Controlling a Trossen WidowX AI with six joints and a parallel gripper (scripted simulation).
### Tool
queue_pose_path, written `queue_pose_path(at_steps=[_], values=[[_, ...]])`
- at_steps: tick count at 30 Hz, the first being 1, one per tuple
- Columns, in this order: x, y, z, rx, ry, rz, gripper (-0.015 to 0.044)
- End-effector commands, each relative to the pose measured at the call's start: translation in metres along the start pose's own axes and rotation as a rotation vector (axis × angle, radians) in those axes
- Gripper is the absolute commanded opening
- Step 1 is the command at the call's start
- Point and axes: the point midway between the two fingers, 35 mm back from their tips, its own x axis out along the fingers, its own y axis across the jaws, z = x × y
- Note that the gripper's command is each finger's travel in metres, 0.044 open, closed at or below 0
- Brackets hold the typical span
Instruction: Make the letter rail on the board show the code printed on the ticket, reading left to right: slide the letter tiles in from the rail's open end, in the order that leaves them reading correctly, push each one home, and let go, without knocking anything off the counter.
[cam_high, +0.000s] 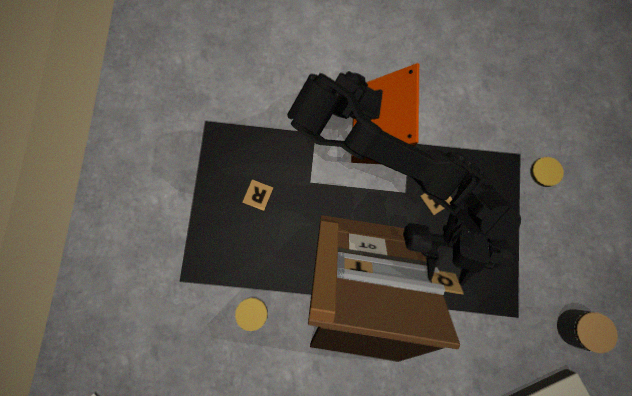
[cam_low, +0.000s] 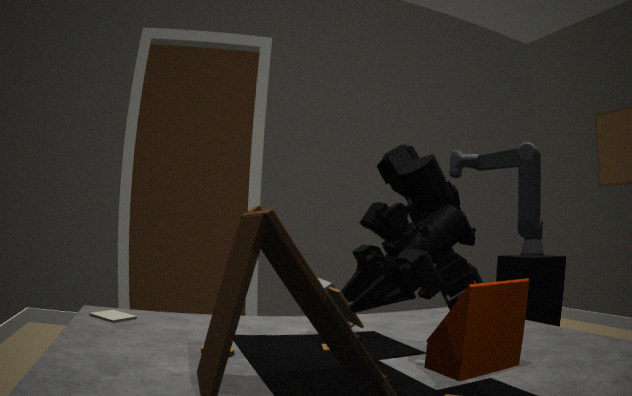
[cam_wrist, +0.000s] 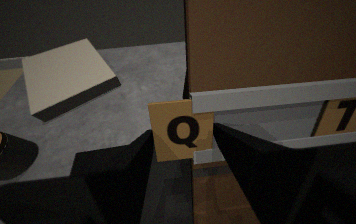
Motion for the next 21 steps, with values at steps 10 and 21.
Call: queue_pose_path(at_steps=[10,21], values=[[-0.0003,-0.0078,0.0005,-0.001,-0.001,0.003,0.0],[-0.0003,-0.0132,0.0004,-0.002,-0.001,0.002,0.0]])
